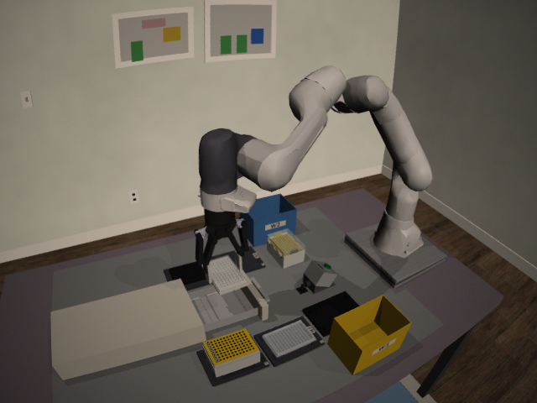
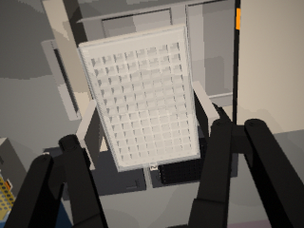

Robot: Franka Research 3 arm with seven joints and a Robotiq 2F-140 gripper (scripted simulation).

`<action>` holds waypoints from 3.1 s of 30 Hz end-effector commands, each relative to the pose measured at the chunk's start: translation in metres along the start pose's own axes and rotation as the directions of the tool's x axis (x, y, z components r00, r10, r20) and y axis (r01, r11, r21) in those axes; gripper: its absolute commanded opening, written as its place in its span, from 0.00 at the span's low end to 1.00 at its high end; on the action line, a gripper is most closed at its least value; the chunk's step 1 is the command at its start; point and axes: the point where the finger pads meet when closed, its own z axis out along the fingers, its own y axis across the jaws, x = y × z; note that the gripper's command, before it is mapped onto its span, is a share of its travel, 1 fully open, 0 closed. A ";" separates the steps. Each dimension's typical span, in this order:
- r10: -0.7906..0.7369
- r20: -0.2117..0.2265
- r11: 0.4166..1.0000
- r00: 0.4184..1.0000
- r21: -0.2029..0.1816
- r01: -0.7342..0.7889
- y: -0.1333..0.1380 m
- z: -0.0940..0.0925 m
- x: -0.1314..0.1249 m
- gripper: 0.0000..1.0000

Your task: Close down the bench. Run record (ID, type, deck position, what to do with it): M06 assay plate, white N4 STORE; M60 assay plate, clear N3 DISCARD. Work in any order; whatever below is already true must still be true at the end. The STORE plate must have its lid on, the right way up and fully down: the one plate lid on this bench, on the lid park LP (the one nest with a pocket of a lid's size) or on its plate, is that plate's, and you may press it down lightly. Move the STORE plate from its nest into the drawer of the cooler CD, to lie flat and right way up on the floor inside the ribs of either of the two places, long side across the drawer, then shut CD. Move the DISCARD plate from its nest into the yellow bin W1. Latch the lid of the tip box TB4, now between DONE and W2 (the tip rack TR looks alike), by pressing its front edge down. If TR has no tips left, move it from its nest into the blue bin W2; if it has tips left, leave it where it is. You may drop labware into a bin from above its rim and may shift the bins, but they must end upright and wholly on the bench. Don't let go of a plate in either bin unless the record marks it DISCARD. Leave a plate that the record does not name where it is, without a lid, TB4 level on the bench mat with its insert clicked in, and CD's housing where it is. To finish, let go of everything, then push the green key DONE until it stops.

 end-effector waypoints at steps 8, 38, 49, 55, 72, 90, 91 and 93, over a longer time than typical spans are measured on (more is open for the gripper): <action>0.024 0.004 1.000 1.000 0.006 -0.024 0.001 0.001 0.001 0.00; 0.024 0.004 1.000 1.000 0.006 -0.024 0.001 0.031 0.000 0.00; 0.024 0.004 1.000 1.000 0.006 -0.024 0.001 0.046 0.000 0.00; 0.024 0.004 1.000 1.000 0.006 -0.024 0.001 0.051 0.000 0.00; 0.024 0.004 1.000 1.000 0.006 -0.024 0.000 0.071 0.000 0.00; 0.024 0.004 1.000 1.000 0.006 -0.024 0.000 0.093 0.000 0.00; 0.024 0.004 1.000 1.000 0.006 -0.024 0.000 0.094 0.000 0.00; 0.024 0.004 1.000 1.000 0.006 -0.024 0.000 0.097 0.000 0.00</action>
